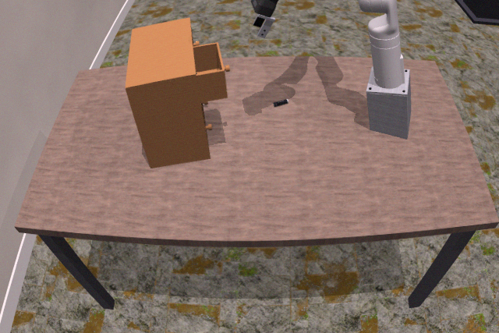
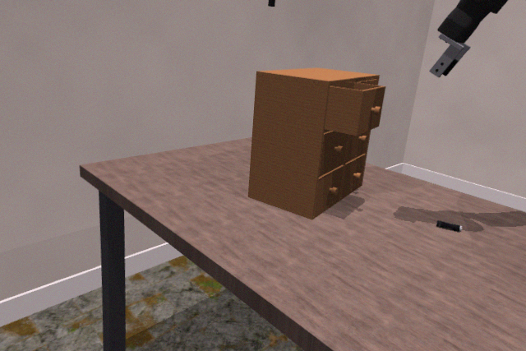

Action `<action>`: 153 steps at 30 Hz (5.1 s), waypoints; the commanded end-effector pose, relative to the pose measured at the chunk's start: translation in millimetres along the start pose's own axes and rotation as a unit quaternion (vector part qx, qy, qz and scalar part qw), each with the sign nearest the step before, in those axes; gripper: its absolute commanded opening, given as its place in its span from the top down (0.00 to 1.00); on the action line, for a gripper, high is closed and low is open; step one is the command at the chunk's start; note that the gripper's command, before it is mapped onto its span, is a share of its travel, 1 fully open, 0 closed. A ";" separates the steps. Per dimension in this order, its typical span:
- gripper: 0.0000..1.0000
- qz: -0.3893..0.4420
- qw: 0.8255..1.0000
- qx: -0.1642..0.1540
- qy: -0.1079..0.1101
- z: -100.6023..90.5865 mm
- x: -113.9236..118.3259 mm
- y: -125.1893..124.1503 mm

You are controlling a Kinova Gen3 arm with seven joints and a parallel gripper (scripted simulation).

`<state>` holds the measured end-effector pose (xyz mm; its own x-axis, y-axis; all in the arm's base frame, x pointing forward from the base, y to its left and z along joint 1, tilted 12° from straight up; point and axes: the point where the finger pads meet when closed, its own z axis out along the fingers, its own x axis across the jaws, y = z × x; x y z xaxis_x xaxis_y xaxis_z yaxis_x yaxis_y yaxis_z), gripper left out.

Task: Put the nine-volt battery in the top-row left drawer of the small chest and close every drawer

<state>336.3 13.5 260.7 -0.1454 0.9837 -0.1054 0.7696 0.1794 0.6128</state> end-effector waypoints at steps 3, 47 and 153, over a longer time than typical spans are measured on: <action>0.00 -0.001 1.000 0.019 0.002 -2.9 2.7 6.7; 0.00 -0.002 0.974 0.227 0.001 -27.1 2.6 19.2; 0.00 -0.001 0.983 0.181 0.002 -39.2 33.5 -60.1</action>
<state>261.1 36.8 254.5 -0.1489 0.9836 -0.1013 0.9416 0.1723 0.2892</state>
